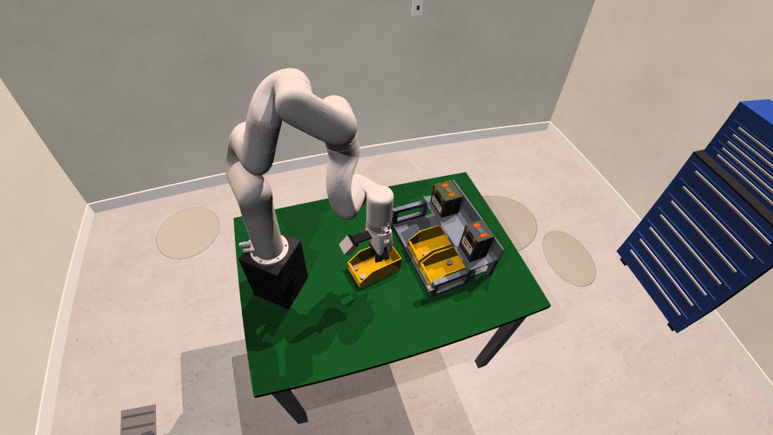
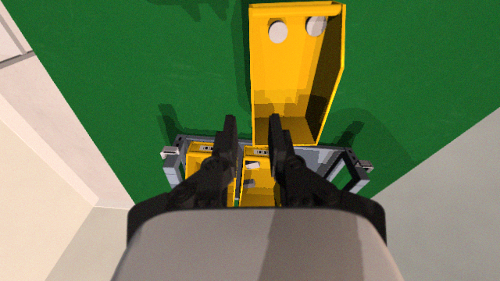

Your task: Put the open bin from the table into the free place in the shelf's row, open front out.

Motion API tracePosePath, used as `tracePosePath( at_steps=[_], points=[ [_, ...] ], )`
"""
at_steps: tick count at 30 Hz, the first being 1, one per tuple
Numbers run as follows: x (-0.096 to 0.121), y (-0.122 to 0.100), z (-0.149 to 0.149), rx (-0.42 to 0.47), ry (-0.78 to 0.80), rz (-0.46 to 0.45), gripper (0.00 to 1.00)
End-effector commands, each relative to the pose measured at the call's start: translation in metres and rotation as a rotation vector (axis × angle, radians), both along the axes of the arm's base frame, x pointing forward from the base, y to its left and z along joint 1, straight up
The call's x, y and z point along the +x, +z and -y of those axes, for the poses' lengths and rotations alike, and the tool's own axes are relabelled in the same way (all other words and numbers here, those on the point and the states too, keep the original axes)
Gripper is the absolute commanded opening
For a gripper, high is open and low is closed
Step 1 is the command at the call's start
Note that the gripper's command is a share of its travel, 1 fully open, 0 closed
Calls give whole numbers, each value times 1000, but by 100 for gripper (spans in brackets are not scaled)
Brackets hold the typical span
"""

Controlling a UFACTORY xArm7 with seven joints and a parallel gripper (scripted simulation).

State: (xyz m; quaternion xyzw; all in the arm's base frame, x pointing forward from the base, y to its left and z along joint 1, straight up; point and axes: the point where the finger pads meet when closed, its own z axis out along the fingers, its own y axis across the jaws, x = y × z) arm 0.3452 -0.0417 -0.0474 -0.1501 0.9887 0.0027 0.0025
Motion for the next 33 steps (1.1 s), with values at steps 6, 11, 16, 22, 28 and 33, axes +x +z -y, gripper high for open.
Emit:
tracePosePath(
  at_steps=[6,11,16,22,28,33],
  points=[
    [1,1,0,0,0,3,28],
    [1,1,0,0,0,3,28],
    [1,-11,0,0,0,3,28],
    [1,-29,0,0,0,3,28],
    [1,-29,0,0,0,3,28],
    [2,-47,0,0,0,3,28]
  ],
)
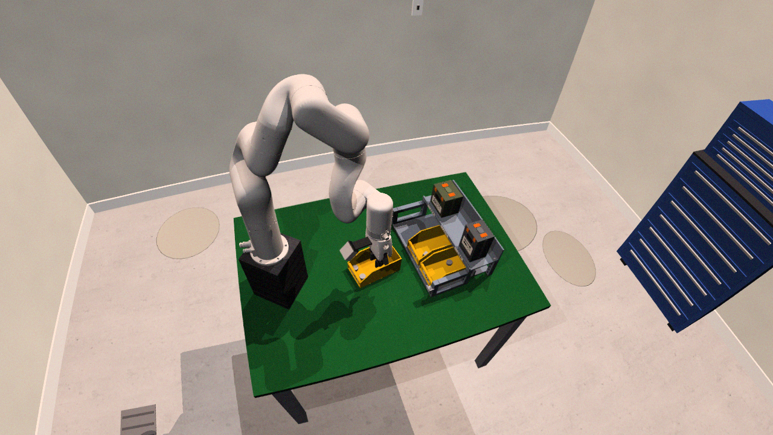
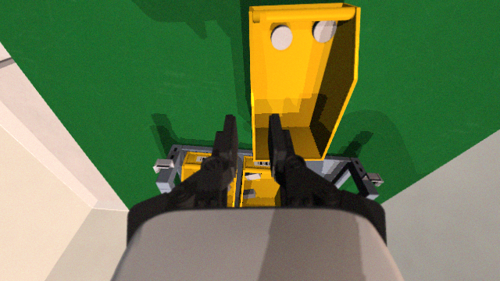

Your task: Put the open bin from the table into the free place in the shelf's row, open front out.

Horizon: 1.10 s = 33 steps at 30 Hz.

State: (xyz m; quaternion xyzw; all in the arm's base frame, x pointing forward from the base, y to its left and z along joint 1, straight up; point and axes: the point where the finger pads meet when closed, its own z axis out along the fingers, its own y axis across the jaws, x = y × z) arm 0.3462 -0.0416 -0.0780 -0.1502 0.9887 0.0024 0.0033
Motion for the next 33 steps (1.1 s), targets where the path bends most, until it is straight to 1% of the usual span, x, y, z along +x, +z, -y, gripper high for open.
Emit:
tracePosePath(
  at_steps=[1,3,33],
  points=[
    [1,-25,0,0,0,1,28],
    [1,-43,0,0,0,1,28],
    [0,-41,0,0,0,1,28]
  ],
)
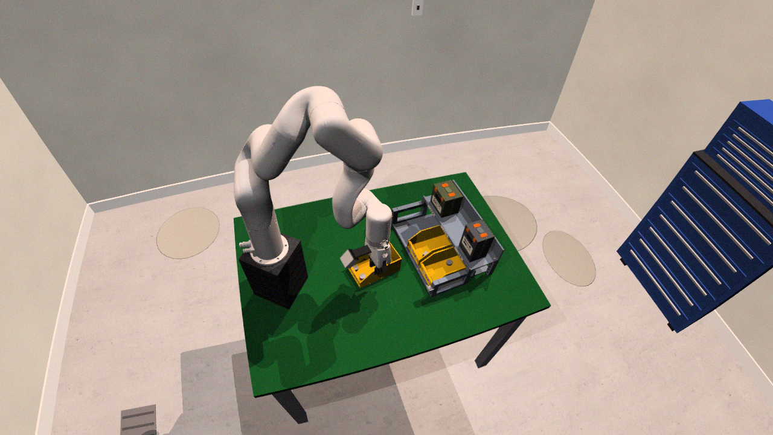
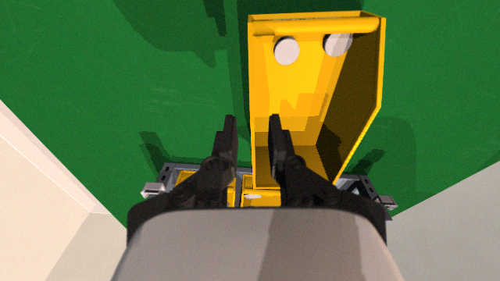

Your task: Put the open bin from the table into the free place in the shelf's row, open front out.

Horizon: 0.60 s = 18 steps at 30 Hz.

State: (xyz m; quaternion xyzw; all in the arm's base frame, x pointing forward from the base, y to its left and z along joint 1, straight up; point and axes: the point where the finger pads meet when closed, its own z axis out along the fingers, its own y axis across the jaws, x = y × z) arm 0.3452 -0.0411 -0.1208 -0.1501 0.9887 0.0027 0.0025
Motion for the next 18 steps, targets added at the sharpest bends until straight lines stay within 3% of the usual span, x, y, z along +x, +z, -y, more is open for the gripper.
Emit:
tracePosePath(
  at_steps=[1,18],
  points=[
    [1,3,0,0,0,3,28],
    [1,7,0,0,0,3,28]
  ],
)
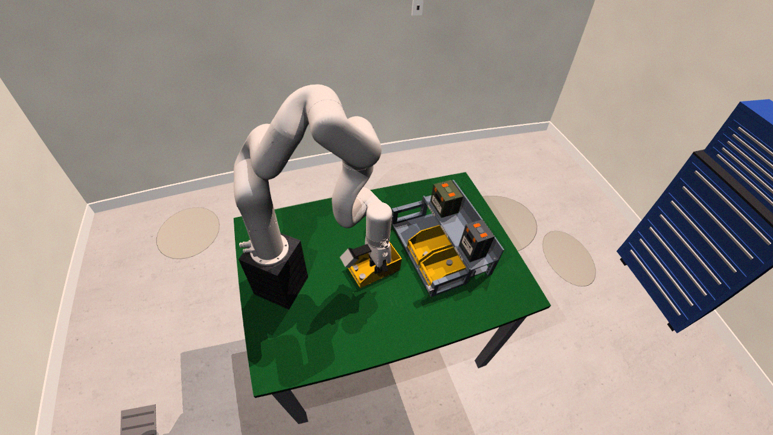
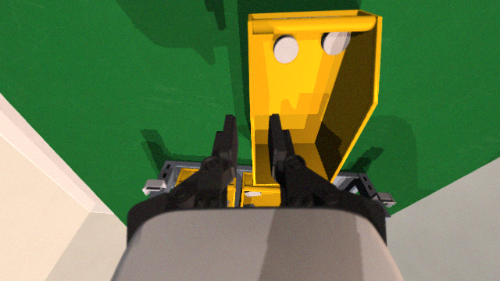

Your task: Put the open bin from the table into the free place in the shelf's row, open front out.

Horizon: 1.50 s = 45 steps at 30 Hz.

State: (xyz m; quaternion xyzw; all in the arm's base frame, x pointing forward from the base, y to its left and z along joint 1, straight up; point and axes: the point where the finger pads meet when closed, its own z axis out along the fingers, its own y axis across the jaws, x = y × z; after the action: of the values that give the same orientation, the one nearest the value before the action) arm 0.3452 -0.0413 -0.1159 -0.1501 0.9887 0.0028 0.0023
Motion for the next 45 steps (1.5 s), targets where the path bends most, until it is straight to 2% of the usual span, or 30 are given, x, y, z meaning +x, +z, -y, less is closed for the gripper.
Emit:
tracePosePath(
  at_steps=[1,32,37,45],
  points=[
    [1,2,0,0,0,3,28],
    [1,4,0,0,0,3,28],
    [2,-6,0,0,0,3,28],
    [2,-6,0,0,0,3,28]
  ],
)
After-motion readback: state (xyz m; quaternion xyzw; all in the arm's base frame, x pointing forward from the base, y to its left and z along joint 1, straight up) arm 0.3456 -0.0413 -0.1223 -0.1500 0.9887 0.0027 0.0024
